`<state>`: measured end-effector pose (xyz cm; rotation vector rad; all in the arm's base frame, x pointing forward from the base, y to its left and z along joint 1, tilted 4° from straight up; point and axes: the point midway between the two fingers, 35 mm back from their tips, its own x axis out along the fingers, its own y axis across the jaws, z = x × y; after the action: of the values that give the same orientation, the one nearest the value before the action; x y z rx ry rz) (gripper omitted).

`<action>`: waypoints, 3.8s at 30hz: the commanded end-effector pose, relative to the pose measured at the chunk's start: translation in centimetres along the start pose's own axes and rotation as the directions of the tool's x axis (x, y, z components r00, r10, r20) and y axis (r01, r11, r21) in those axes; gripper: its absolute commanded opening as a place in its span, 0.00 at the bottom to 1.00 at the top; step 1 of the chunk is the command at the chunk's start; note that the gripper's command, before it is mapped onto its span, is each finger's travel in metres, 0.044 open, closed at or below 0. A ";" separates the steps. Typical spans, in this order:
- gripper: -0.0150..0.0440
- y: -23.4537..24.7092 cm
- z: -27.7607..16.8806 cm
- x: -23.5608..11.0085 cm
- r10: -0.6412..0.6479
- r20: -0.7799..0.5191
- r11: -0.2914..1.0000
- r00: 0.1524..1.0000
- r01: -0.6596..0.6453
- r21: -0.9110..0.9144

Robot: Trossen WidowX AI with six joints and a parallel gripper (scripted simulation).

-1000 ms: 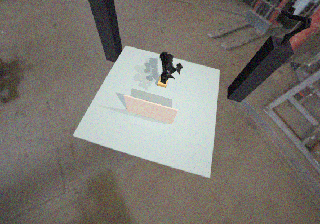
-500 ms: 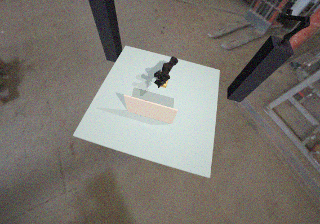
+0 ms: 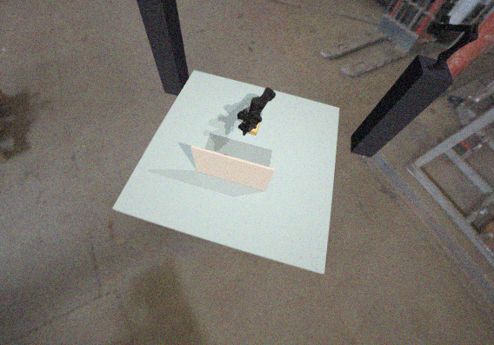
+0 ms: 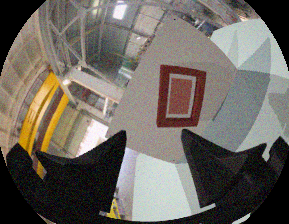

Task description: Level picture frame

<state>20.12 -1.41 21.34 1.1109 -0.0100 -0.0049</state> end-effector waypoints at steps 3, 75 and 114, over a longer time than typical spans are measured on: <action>0.69 0.0 0.0 0.0 0.000 0.004 1.000 1.000 0.000 0.003; 0.69 0.0 0.0 0.0 0.000 0.004 1.000 1.000 0.000 0.003; 0.69 -3.3 -0.5 10.2 0.025 0.025 0.998 0.999 -0.027 0.058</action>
<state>28.77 -2.41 17.72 1.1660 -0.0416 0.0034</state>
